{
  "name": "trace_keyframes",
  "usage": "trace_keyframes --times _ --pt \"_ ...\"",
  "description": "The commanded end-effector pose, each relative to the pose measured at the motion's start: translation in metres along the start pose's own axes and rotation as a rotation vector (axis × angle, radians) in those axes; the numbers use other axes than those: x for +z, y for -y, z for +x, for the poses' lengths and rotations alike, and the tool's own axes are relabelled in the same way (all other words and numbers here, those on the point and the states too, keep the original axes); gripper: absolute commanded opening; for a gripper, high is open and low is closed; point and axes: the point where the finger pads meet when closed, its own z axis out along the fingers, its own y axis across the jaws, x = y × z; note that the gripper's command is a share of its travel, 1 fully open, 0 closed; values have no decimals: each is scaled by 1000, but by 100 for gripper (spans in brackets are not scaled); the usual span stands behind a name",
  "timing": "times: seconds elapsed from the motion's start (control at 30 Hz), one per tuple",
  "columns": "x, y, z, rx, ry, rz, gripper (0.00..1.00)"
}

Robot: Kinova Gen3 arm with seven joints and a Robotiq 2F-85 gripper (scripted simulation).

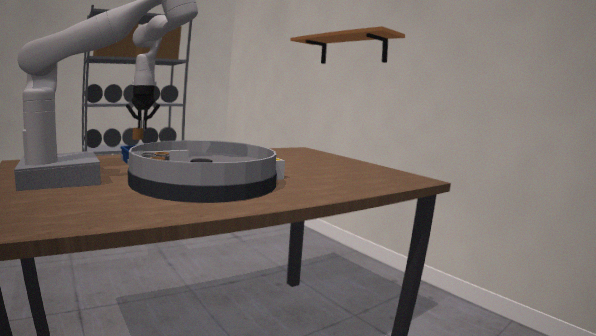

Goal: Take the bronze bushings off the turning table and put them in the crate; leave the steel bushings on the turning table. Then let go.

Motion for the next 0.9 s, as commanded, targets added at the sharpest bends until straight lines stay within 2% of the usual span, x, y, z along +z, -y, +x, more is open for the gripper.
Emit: trace_keyframes --times 0.0,0.1,0.87 --pt "9 0 1 2 -1 -1 0" --pt "24 0 1 4 -2 0 0" --pt "28 2 3 16 -6 0 0"
